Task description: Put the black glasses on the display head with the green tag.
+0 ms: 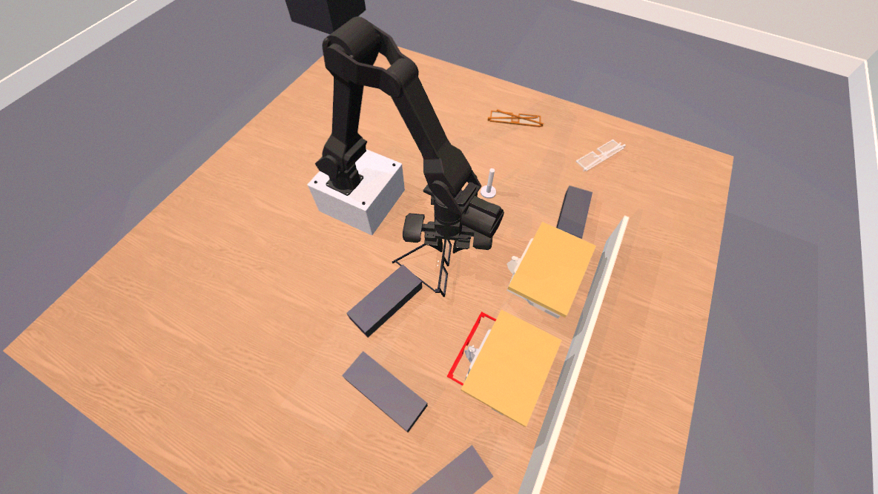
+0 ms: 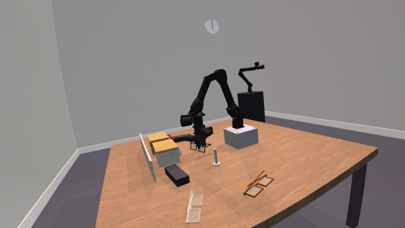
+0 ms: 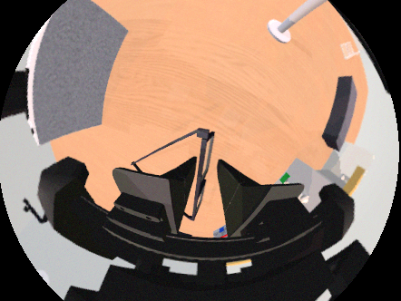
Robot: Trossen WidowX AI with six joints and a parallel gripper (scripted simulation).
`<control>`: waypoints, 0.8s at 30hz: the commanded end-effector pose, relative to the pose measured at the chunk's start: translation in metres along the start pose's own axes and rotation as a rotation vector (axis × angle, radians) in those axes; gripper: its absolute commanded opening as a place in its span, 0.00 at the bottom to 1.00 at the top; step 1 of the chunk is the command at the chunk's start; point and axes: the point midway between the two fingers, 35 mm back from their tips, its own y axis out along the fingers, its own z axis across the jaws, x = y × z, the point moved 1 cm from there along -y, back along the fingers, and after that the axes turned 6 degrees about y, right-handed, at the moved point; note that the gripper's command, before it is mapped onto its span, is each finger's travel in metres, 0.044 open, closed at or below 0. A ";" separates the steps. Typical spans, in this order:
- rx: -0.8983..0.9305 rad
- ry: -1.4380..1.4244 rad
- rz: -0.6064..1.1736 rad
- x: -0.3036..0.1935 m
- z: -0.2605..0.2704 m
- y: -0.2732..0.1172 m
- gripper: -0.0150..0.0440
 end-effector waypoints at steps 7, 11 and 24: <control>0.015 0.004 -0.001 0.001 0.004 0.006 0.46; 0.015 0.004 -0.001 0.001 0.006 0.006 0.46; 0.011 0.007 -0.003 0.000 0.007 0.005 0.42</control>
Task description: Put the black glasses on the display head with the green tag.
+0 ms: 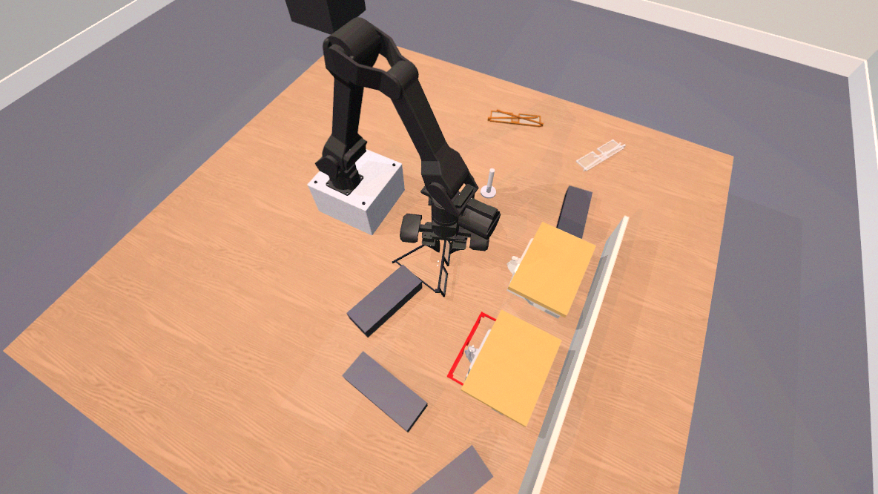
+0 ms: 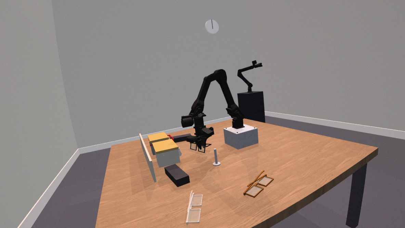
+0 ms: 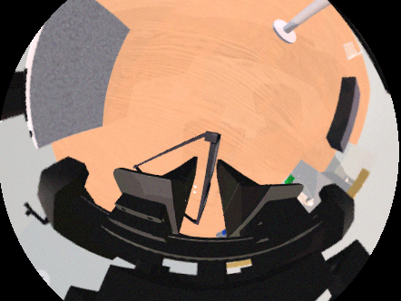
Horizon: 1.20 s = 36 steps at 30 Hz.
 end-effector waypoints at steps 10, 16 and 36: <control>0.000 0.000 0.000 0.000 0.000 0.000 0.31; 0.000 0.000 0.000 0.000 0.000 0.000 0.25; 0.003 -0.002 0.002 0.001 -0.003 -0.093 0.25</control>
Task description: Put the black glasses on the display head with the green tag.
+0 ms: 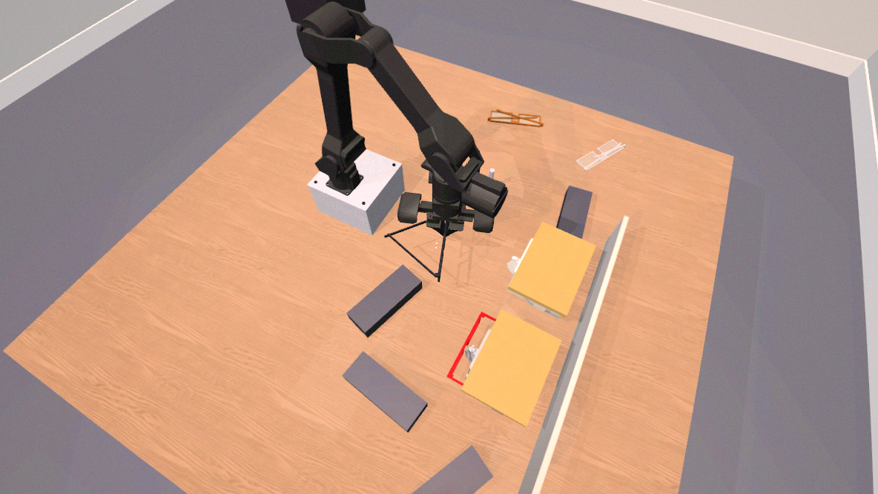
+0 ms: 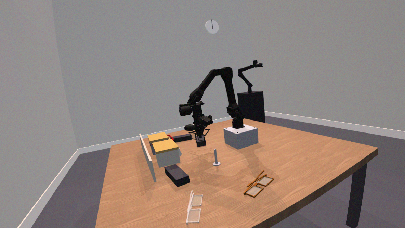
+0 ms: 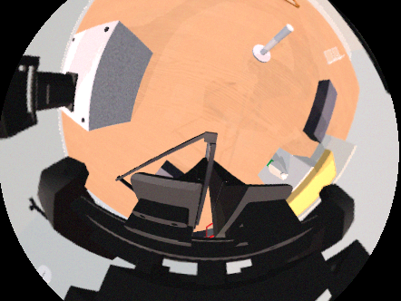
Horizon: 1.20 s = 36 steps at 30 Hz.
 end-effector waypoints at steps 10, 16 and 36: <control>-0.013 0.025 0.007 0.007 -0.007 -0.033 0.25; -0.016 0.111 0.005 0.030 -0.035 -0.036 0.25; -0.020 0.408 -0.008 0.145 -0.108 -0.039 0.25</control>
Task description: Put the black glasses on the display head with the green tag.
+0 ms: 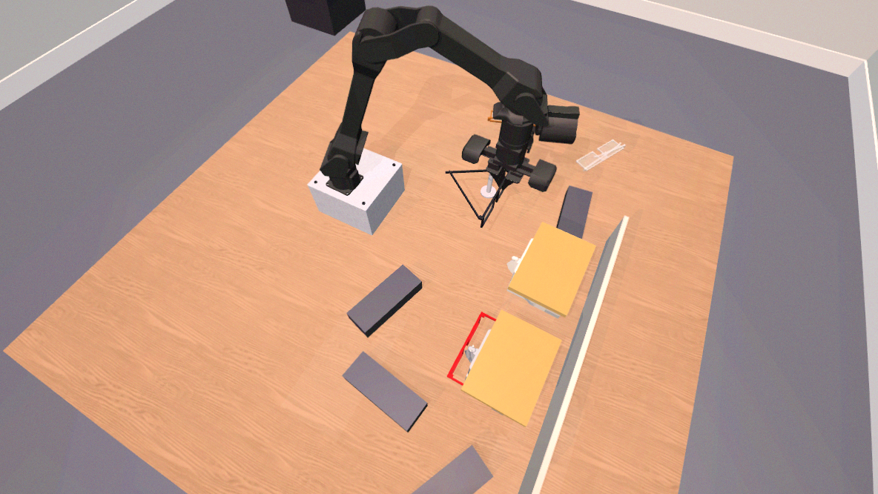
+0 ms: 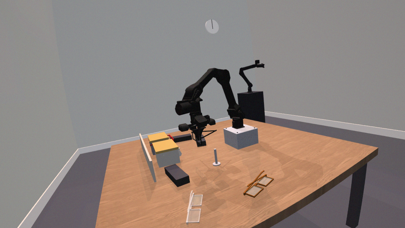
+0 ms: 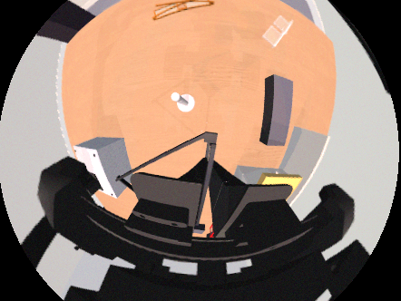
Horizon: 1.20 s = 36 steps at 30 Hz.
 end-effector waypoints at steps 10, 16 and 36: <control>0.000 0.152 -0.004 0.076 0.006 0.005 0.25; 0.000 0.152 -0.004 0.077 0.006 0.015 0.25; 0.000 0.152 -0.003 0.070 0.003 0.065 0.25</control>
